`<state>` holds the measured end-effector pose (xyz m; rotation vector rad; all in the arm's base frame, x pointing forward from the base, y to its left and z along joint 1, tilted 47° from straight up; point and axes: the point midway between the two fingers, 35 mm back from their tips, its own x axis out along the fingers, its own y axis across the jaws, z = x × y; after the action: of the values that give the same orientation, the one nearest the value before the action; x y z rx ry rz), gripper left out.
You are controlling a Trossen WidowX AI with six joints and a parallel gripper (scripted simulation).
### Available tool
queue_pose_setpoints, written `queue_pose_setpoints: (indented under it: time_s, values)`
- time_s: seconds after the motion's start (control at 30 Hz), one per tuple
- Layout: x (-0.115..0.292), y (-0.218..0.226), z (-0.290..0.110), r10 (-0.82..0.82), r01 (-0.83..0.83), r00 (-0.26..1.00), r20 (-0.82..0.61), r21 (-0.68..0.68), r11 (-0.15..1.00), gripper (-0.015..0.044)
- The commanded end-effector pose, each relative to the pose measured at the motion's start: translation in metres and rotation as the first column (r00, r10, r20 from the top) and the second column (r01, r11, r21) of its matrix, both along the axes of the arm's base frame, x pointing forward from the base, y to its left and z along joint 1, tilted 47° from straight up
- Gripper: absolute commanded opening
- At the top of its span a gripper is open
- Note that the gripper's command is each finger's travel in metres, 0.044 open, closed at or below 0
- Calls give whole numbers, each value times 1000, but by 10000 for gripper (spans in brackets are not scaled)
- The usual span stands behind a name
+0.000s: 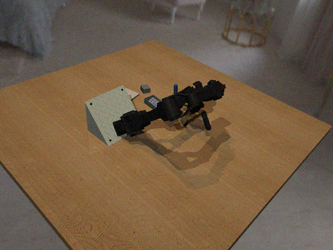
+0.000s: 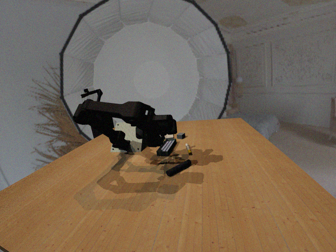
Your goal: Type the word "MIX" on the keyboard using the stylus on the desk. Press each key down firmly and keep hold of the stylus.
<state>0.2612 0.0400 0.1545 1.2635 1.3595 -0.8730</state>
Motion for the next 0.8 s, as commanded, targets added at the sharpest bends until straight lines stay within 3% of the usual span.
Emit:
queue_pose_setpoints:
  time_s: [0.0,0.77]
  values:
    - [5,6,-2,-116,117,992,-41,32,993,0]
    - [9,-19,-26,-121,123,992,-42,32,992,0]
